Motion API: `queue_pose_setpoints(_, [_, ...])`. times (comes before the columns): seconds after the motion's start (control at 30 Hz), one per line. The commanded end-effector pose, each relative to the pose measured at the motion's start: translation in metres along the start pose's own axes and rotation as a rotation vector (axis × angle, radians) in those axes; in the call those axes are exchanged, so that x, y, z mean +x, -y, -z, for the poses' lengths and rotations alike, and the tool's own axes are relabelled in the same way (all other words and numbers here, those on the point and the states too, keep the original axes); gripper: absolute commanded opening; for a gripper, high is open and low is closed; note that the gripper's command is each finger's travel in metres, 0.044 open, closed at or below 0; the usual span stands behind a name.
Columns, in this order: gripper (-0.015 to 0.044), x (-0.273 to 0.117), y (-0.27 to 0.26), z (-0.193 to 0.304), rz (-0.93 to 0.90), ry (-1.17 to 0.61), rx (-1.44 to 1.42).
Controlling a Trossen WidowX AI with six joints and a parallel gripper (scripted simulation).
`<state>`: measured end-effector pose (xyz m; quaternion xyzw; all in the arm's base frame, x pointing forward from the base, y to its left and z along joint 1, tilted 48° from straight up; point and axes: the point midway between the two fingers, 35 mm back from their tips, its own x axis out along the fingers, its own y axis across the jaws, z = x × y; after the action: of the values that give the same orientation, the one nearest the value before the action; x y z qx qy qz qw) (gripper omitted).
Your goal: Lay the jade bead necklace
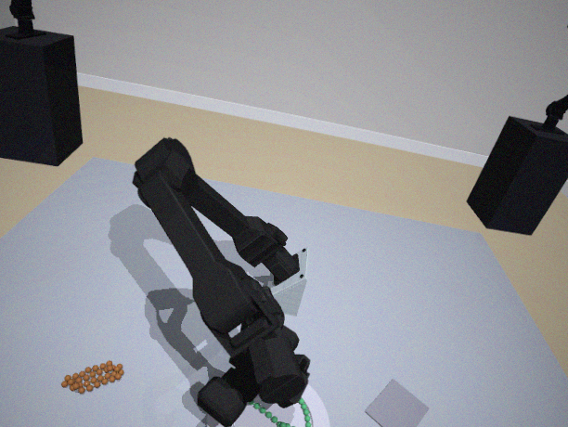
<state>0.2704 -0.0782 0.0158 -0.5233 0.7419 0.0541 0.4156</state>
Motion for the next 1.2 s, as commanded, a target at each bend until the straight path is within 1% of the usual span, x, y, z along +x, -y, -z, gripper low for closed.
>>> queue_pose_setpoints(0.0, [0.0, -0.002, 0.002, 0.001, 0.004, 0.003, 0.004])
queue_pose_setpoints(0.17, [0.0, -0.002, 0.011, 0.011, 0.004, 0.003, 0.004])
queue_pose_setpoints(0.43, [0.0, -0.002, 0.011, 0.011, 0.004, 0.003, 0.004])
queue_pose_setpoints(0.63, [0.0, 0.005, 0.011, 0.011, 0.004, 0.002, 0.004])
queue_pose_setpoints(1.17, [0.042, -0.002, 0.011, 0.011, 0.004, 0.003, 0.004])
